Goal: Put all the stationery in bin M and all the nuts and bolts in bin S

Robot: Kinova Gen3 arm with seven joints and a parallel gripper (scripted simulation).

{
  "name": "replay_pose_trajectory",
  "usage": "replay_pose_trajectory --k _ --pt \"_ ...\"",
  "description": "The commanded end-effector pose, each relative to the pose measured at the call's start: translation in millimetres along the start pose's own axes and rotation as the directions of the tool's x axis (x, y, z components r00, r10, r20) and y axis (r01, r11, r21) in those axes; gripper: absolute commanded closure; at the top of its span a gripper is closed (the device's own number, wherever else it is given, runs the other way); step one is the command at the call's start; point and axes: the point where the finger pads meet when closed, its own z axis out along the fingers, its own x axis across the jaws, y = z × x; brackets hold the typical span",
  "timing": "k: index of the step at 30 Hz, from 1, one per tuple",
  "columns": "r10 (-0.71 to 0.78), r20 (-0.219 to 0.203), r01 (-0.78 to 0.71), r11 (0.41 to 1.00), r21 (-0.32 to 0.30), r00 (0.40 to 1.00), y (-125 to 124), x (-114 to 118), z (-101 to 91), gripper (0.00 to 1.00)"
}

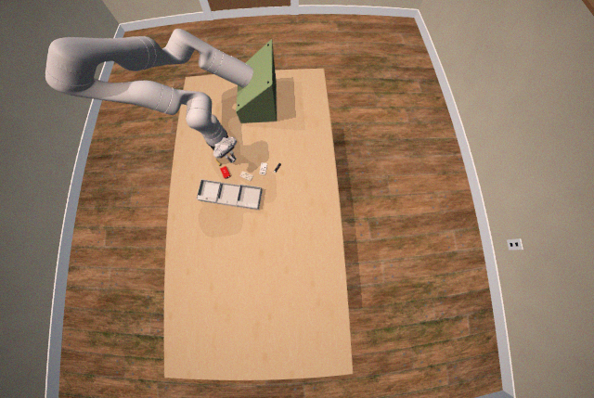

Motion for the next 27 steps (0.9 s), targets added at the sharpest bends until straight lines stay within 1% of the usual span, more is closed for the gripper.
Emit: replay_pose_trajectory --k 1,8,26,27 --pt "0.005 -0.005 -0.005 1.000 0.018 1.000 -5.3 3.3 -8.0 0.68" --pt "0.005 -0.005 -0.005 1.000 0.018 1.000 -4.9 3.2 -31.3 0.68" --pt "0.005 -0.005 -0.005 1.000 0.018 1.000 -4.9 3.2 -31.3 0.68" --pt "0.005 -0.005 -0.005 1.000 0.018 1.000 -5.1 3.3 -35.3 0.68"
